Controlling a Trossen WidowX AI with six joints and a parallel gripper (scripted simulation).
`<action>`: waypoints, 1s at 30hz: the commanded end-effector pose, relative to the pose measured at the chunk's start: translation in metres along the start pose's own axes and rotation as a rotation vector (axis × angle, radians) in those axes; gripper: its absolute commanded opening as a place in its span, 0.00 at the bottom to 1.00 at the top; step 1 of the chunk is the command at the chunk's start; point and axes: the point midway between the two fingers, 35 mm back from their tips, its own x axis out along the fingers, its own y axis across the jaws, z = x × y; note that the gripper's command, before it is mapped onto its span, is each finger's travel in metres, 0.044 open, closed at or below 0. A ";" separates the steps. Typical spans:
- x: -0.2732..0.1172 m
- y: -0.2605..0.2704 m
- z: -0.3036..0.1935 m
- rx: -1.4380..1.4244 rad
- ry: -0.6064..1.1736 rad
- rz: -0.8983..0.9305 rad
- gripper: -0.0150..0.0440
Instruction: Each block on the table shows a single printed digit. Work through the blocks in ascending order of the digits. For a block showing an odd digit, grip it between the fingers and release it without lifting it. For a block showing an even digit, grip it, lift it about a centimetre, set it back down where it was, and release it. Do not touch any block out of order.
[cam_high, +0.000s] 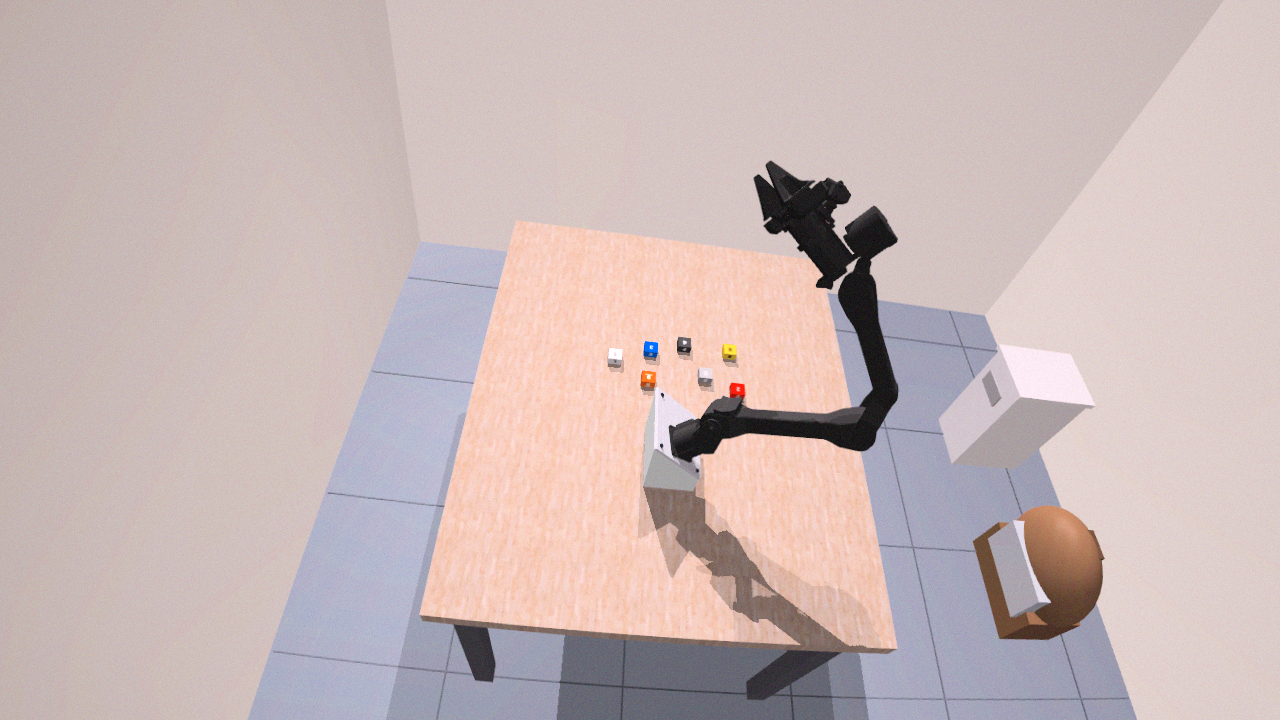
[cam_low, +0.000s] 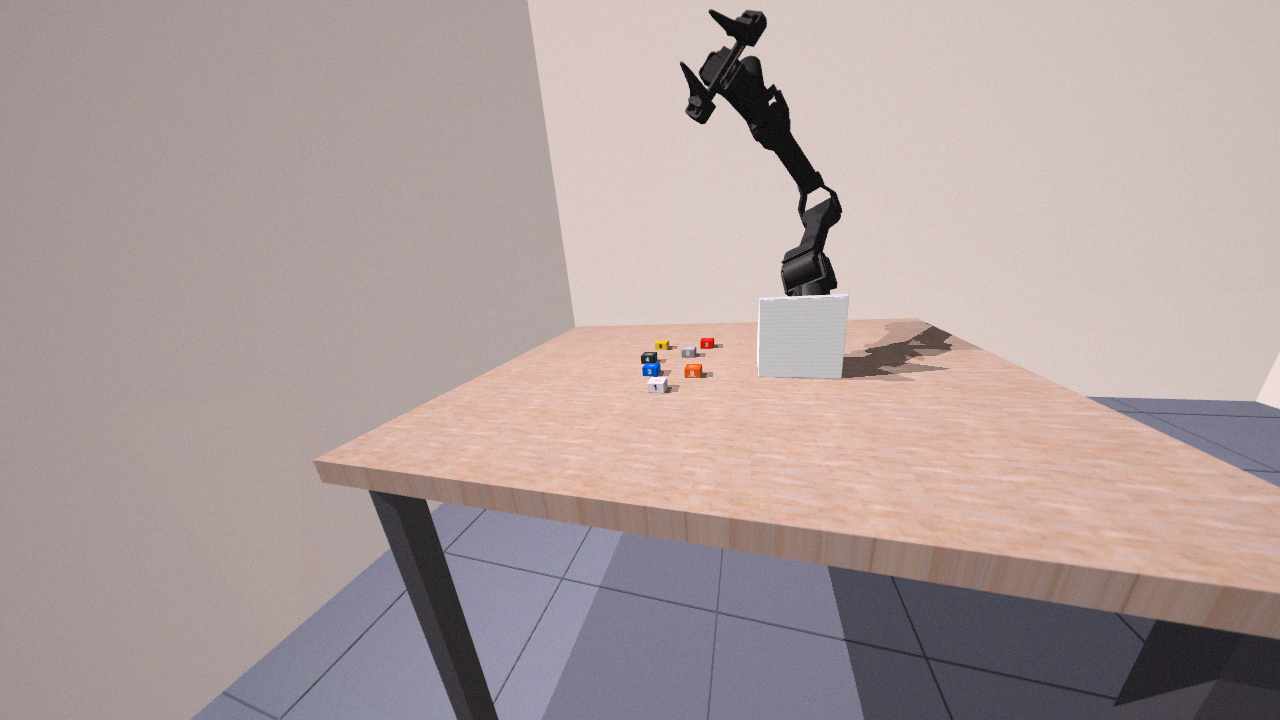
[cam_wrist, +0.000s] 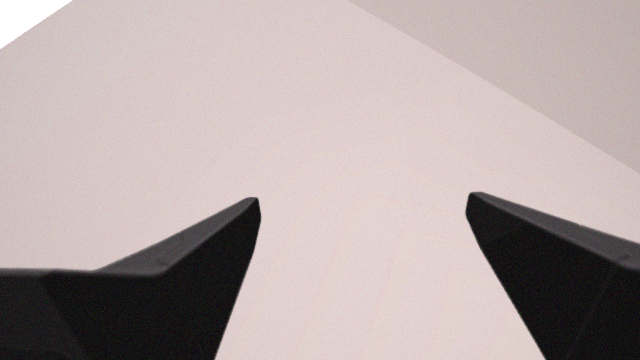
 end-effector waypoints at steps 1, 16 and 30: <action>0.011 -0.077 -0.017 -0.036 0.067 -0.286 0.93; -0.115 -0.314 -0.092 -0.086 0.589 -1.288 0.93; -0.244 -0.354 -0.136 -0.038 1.141 -1.653 0.93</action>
